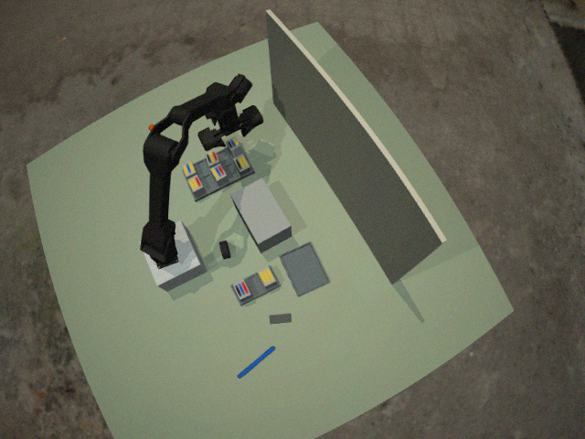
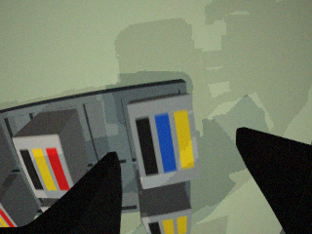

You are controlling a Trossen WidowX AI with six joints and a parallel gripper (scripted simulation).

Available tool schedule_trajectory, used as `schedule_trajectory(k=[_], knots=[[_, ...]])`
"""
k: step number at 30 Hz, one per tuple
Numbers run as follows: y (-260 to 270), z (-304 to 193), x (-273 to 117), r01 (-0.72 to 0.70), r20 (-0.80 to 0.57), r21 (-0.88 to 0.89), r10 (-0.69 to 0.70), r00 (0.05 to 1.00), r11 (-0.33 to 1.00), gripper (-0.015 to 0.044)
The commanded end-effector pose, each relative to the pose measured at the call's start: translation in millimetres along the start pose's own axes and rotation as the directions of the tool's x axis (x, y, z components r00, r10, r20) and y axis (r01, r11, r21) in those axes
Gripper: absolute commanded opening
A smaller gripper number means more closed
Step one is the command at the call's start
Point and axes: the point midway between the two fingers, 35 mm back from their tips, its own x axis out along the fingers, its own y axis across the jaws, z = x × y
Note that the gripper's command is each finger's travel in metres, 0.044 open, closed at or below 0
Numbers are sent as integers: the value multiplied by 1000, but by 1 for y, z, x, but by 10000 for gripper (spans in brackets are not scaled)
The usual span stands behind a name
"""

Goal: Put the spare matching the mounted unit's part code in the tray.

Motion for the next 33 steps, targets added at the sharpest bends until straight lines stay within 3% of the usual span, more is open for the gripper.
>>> schedule_trajectory(k=[1, 33], knots=[[3, -3, 14, -13, -14, 0, 13, 1000, 1000, 300], [6, -6, 49, -13, -14, 0, 13, 1000, 1000, 300]])
